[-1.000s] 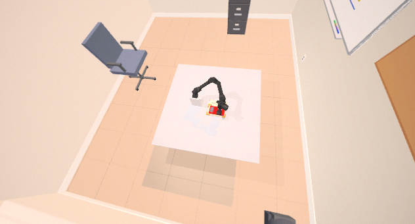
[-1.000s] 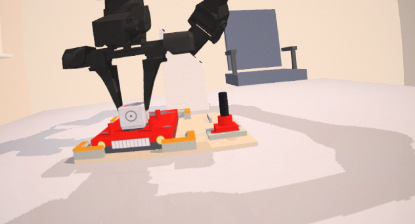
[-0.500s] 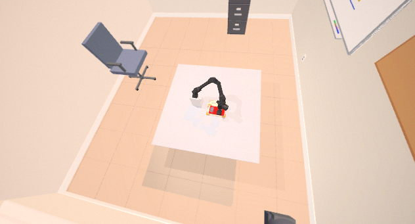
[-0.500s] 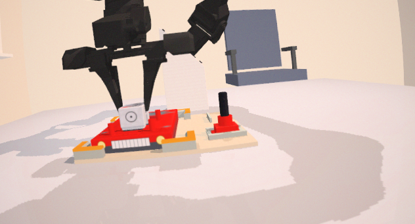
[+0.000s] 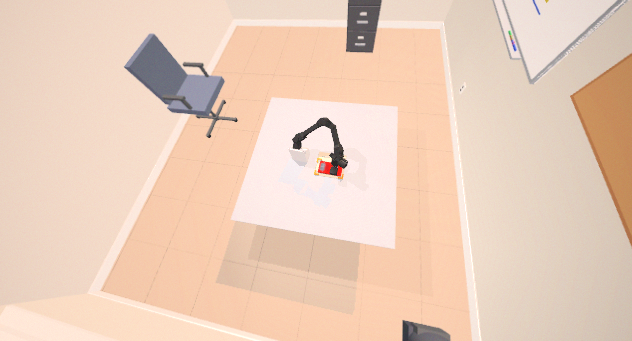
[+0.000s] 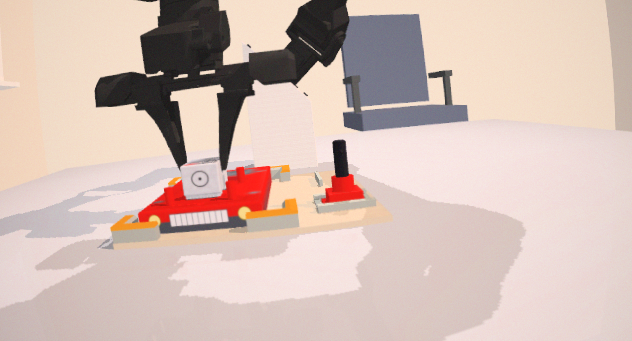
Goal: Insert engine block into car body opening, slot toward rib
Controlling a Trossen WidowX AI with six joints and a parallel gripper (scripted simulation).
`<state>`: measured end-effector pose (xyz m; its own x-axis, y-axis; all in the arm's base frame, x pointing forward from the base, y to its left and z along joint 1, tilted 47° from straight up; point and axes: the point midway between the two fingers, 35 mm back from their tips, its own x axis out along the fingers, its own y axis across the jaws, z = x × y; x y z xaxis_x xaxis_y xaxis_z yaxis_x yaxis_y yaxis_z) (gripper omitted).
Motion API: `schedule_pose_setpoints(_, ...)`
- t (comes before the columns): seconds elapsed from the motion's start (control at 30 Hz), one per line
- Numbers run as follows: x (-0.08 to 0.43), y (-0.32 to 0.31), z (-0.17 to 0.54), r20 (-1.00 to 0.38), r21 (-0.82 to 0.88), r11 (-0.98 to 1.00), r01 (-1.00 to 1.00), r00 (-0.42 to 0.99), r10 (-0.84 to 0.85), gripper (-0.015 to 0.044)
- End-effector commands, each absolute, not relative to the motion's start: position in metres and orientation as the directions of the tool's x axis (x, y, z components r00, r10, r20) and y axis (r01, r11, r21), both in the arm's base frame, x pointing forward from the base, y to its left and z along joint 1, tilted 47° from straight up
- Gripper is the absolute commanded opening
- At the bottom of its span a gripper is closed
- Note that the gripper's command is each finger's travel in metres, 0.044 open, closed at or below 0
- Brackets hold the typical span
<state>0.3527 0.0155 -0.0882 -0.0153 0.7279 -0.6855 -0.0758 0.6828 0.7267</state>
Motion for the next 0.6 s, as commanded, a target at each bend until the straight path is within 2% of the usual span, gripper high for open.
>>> schedule_pose_setpoints(0.0, 0.3518, 0.0164, -0.089, -0.683, 0.73, 0.68, -0.069, -0.016, 0.73, 0.0159)
schedule_pose_setpoints(0.07, 0.3518, 0.0165, -0.089, -0.683, 0.73, 0.68, -0.069, -0.016, 0.73, 0.0159)
schedule_pose_setpoints(0.43, 0.3527, 0.0156, -0.0883, -0.685, 0.727, 0.683, -0.076, -0.015, 0.728, 0.044)
schedule_pose_setpoints(0.57, 0.3527, 0.0156, -0.0883, -0.685, 0.727, 0.683, -0.076, -0.015, 0.728, 0.044)
